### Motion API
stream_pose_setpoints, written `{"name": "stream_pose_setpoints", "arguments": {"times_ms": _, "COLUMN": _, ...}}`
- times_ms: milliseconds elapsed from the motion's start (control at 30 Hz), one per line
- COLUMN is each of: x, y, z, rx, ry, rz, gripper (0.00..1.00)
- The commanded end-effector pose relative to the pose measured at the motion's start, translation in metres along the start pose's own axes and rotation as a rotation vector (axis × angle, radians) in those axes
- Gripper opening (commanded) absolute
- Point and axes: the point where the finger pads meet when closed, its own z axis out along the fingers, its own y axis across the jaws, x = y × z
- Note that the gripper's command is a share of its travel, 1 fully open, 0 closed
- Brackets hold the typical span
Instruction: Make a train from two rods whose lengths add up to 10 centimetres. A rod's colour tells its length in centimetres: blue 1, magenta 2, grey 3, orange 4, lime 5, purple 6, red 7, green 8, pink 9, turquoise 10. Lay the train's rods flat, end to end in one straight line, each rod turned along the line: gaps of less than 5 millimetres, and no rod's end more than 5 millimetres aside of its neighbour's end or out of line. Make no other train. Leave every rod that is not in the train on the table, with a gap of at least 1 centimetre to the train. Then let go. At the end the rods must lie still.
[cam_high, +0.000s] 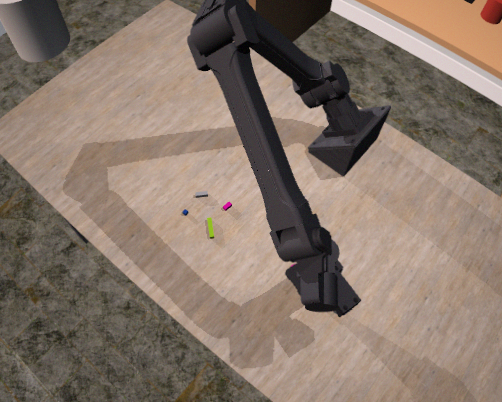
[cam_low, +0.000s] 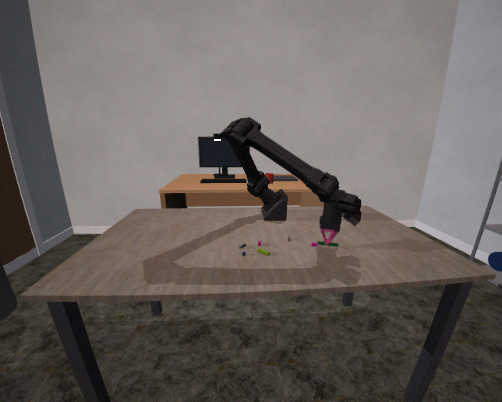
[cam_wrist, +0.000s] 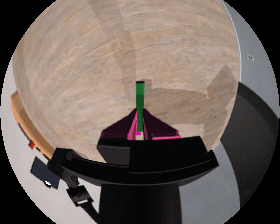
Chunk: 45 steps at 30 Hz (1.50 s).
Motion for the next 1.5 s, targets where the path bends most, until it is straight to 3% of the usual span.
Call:
{"name": "stream_pose_setpoints", "arguments": {"times_ms": 0, "x": -0.0076, "y": 0.0066, "z": -0.0050, "rx": 0.022, "ry": -0.012, "rz": -0.026, "gripper": 0.04}}
{"name": "stream_pose_setpoints", "arguments": {"times_ms": 100, "x": -0.0034, "y": 0.0042, "z": 0.0000, "rx": 0.009, "ry": -0.008, "rz": -0.013, "gripper": 0.04}}
{"name": "stream_pose_setpoints", "arguments": {"times_ms": 1467, "x": -0.0062, "y": 0.0076, "z": -0.0014, "rx": 0.013, "ry": -0.008, "rz": -0.021, "gripper": 0.04}}
